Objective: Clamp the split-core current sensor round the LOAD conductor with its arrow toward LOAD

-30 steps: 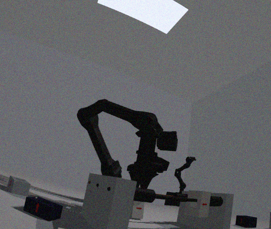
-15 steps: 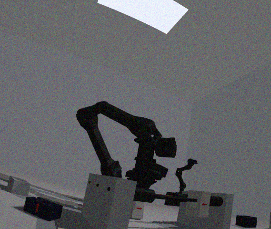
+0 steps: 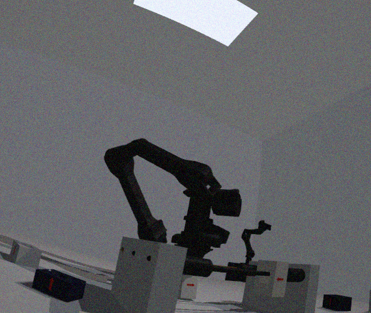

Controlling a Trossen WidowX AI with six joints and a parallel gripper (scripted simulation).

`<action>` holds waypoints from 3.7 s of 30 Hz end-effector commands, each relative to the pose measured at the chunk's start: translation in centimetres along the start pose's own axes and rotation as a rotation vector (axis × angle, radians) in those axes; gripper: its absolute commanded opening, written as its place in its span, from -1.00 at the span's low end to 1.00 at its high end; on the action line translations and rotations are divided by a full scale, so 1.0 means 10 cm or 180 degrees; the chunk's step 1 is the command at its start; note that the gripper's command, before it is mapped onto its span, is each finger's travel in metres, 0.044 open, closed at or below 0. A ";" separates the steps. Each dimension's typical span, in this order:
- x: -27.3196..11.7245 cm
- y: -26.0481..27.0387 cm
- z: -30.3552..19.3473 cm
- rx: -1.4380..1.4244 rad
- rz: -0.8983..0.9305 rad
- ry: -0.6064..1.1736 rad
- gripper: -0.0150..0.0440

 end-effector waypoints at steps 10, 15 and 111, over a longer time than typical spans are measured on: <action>-0.11 -0.02 0.01 0.0002 -0.0002 -0.0007 -0.26; -0.35 -0.03 0.01 -0.0008 -0.0002 -0.0009 -0.49; -1.11 -0.40 -0.13 0.8190 -0.0189 -0.0957 -0.49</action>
Point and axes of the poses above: the point midway between the two fingers, 35 mm back from their tips, its own x axis out along the fingers, its own y axis across the jaws, z = x × y, the point moved 6 cm from there along -x, back along the fingers, and after that the axes turned 8 degrees about -x, right-handed, at the moved point
